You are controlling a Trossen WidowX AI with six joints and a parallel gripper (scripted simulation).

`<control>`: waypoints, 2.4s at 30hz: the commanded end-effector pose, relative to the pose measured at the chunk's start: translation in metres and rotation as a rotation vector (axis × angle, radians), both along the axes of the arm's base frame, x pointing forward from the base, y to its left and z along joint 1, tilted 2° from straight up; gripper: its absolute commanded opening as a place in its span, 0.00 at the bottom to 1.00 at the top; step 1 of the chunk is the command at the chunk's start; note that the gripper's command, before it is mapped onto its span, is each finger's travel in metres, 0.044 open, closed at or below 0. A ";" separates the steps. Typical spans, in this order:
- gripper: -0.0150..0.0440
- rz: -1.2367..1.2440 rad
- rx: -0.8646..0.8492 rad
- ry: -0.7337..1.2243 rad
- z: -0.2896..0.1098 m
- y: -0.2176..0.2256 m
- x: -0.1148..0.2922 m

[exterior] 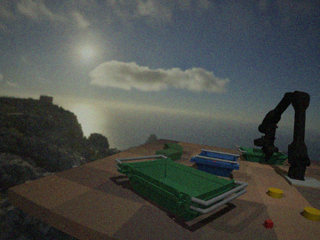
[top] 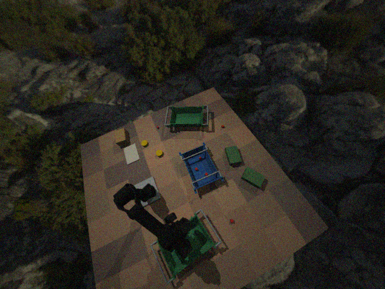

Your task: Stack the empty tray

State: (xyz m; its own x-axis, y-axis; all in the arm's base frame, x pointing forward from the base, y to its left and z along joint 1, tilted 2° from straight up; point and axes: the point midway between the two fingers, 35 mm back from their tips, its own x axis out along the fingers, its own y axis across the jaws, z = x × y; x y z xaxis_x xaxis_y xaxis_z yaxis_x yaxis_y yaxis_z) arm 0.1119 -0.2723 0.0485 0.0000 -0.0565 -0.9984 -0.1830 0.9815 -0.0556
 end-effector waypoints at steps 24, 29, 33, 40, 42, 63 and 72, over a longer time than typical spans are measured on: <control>0.25 0.003 0.007 0.000 0.078 0.006 0.000; 0.25 0.003 0.007 0.000 0.078 0.006 0.000; 0.25 0.003 0.007 0.000 0.078 0.006 0.000; 0.25 0.003 0.007 0.000 0.078 0.006 0.000; 0.25 0.003 0.007 0.000 0.078 0.006 0.000; 0.25 0.003 0.007 0.000 0.078 0.006 0.000; 0.25 0.003 0.007 0.000 0.078 0.006 0.000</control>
